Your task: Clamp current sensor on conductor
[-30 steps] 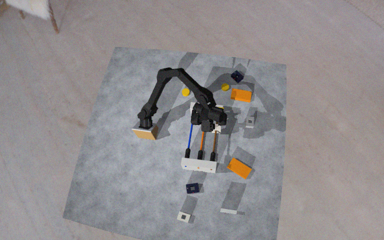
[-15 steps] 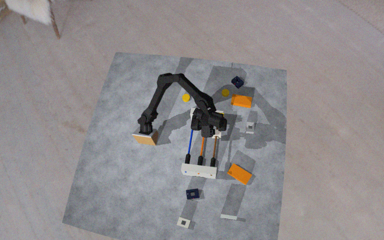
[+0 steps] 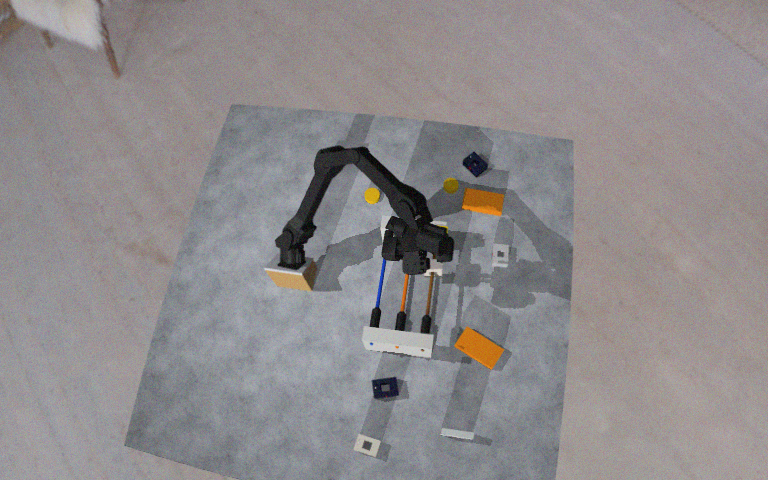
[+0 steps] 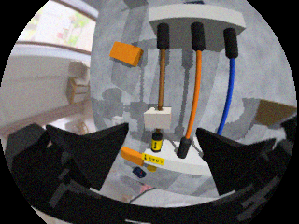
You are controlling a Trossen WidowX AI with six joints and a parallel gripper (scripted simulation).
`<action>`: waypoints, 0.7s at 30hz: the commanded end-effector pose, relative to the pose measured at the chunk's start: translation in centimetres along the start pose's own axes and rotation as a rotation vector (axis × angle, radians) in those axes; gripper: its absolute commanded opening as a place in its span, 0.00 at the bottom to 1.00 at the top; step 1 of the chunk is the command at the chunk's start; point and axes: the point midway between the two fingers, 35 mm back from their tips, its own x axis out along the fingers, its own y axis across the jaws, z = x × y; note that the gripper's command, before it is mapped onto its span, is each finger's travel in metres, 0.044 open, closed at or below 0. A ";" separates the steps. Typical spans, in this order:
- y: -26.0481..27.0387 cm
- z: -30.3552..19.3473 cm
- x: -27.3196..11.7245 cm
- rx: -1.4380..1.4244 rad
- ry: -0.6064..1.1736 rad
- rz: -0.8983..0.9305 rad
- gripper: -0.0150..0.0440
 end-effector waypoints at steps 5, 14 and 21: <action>0.1 -0.1 -0.1 -0.005 0.004 0.003 1.00; -3.3 -5.9 0.2 -0.330 -0.385 -0.088 1.00; -6.4 -10.9 -2.4 -0.645 -0.757 -0.009 1.00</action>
